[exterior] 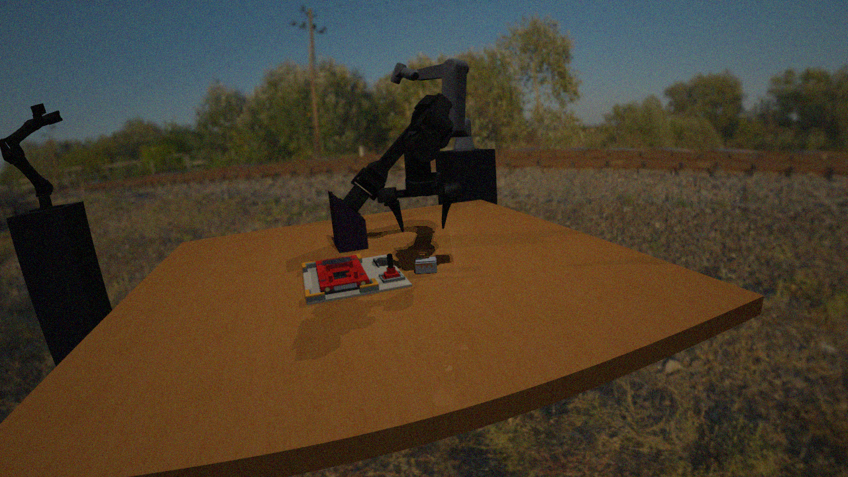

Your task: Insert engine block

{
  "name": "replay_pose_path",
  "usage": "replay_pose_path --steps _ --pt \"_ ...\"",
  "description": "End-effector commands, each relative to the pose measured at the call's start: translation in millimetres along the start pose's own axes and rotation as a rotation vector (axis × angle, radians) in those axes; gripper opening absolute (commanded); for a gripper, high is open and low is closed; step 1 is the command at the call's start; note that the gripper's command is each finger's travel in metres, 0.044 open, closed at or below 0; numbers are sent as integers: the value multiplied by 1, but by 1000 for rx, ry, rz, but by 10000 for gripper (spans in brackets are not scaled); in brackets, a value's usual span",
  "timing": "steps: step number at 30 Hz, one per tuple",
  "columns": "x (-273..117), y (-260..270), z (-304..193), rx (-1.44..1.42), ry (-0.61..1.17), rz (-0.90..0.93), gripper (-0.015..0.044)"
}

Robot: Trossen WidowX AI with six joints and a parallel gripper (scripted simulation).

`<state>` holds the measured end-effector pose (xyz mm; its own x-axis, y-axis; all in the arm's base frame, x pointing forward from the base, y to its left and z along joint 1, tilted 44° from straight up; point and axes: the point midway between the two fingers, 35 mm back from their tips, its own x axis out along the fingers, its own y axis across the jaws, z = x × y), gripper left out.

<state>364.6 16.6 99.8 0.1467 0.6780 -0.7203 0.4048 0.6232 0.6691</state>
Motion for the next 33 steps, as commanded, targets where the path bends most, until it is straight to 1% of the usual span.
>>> replay_pose_path --steps 1,5,8,14,33 --pt "42 0 -10 12 35 0 440" --pt "43 0 -10 12 35 0 440" --pt "55 1 -12 12 35 0 440" --pt "59 2 -12 12 35 0 440" --pt "89 3 -14 12 36 2 440"
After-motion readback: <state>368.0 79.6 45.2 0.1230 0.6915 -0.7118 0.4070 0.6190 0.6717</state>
